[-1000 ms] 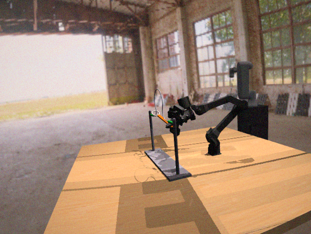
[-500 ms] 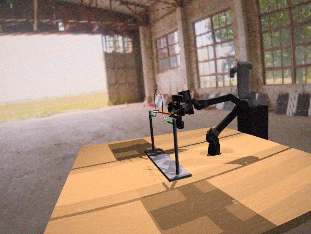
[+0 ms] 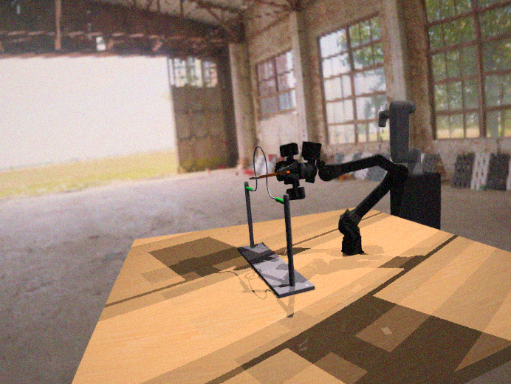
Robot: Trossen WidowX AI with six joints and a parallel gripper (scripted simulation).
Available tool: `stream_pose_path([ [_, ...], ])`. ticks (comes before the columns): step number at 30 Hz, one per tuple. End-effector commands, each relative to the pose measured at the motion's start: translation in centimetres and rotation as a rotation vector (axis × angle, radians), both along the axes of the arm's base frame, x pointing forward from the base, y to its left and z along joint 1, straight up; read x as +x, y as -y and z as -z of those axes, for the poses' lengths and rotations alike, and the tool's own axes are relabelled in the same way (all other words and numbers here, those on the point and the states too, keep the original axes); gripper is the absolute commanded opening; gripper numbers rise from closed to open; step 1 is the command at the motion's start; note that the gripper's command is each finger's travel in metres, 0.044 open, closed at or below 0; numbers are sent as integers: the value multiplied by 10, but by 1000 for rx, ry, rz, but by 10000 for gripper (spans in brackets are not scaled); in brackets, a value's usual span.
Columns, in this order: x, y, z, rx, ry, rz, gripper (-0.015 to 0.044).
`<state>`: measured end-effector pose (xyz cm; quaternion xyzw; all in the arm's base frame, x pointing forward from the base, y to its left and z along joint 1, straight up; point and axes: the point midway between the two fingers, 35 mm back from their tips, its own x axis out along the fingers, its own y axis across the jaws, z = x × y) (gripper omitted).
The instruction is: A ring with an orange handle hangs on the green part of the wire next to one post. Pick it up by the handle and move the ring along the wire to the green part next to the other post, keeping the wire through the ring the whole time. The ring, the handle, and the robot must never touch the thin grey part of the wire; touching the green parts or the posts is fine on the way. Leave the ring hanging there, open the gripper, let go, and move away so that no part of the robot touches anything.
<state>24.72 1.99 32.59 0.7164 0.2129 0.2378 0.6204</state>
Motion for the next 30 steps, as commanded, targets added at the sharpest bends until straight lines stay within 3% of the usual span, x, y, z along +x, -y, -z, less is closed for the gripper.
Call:
stream_pose_path([
  [1,0,2,-10,65,-9,-7,-150],
  [14,0,8,-29,117,-23,-10,-150],
  [30,0,9,-28,-48,-23,-8,-150],
])
